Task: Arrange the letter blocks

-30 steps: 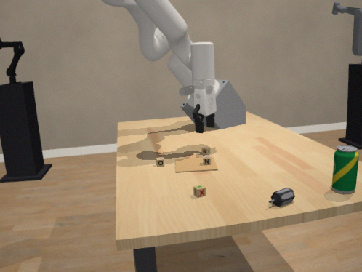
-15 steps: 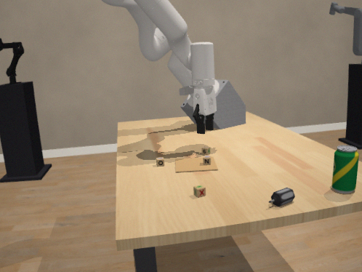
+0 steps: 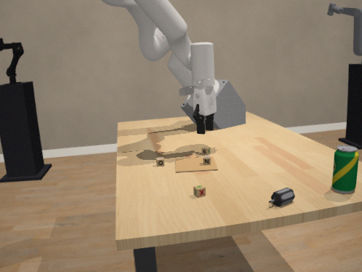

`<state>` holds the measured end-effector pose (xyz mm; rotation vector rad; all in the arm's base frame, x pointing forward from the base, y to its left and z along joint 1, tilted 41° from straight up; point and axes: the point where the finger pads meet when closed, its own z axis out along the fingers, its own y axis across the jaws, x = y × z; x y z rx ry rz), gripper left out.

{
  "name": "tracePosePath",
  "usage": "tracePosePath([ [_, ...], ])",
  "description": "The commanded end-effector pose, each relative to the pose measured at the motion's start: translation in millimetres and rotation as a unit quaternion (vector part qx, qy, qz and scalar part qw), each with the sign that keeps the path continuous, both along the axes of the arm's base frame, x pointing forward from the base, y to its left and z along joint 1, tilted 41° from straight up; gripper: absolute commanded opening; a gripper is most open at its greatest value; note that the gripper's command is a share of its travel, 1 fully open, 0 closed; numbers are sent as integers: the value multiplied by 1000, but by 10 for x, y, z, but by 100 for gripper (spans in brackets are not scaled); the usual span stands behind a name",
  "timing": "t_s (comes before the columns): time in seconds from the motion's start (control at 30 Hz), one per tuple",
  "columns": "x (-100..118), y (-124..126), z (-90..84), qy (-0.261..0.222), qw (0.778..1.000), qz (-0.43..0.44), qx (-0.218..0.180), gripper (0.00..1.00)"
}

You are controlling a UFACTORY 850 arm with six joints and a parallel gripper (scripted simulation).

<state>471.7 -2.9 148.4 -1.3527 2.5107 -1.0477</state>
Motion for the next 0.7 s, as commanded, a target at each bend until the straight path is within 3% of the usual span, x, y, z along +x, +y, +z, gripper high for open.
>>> tracePosePath([
  [0.0,5,1,0,-1,1000,0,0,64],
  [0.67,79,-100,-147,-1,1000,0,0,64],
])
